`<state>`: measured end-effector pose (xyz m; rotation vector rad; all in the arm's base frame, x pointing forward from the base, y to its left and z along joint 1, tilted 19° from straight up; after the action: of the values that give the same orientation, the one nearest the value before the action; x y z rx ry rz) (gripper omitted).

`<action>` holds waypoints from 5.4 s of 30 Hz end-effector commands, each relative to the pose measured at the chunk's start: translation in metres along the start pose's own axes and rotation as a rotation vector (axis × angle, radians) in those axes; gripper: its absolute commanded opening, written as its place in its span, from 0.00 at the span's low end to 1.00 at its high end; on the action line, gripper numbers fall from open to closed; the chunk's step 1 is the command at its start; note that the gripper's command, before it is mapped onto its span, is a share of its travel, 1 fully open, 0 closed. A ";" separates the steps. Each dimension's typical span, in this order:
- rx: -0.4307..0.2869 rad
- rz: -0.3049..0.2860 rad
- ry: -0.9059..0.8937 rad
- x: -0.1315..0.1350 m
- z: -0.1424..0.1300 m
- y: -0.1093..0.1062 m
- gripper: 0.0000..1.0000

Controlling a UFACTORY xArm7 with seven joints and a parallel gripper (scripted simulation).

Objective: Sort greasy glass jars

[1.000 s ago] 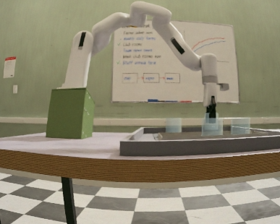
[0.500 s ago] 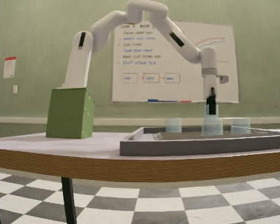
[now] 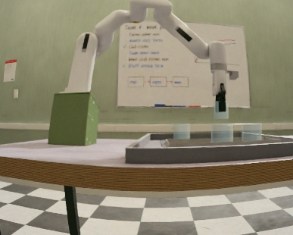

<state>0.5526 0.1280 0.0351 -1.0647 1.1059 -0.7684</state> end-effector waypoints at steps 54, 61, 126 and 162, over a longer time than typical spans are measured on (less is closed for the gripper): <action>0.006 -0.002 0.000 0.102 -0.074 -0.043 0.00; 0.006 -0.002 0.000 0.115 -0.084 -0.043 0.00; 0.006 -0.002 0.000 0.267 -0.198 -0.043 0.00; 0.006 -0.002 0.000 0.353 -0.262 -0.043 0.00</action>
<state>0.4093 -0.2636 -0.0568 -1.0609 1.1066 -0.7686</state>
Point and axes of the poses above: the point where the finger pads meet when closed, its own y axis out along the fingers, its own x axis across the jaws, z = x × y, the point moved 2 cm from there along -y, back along the fingers, and after that the axes turned 14 degrees about -y, right-handed, at the moved point
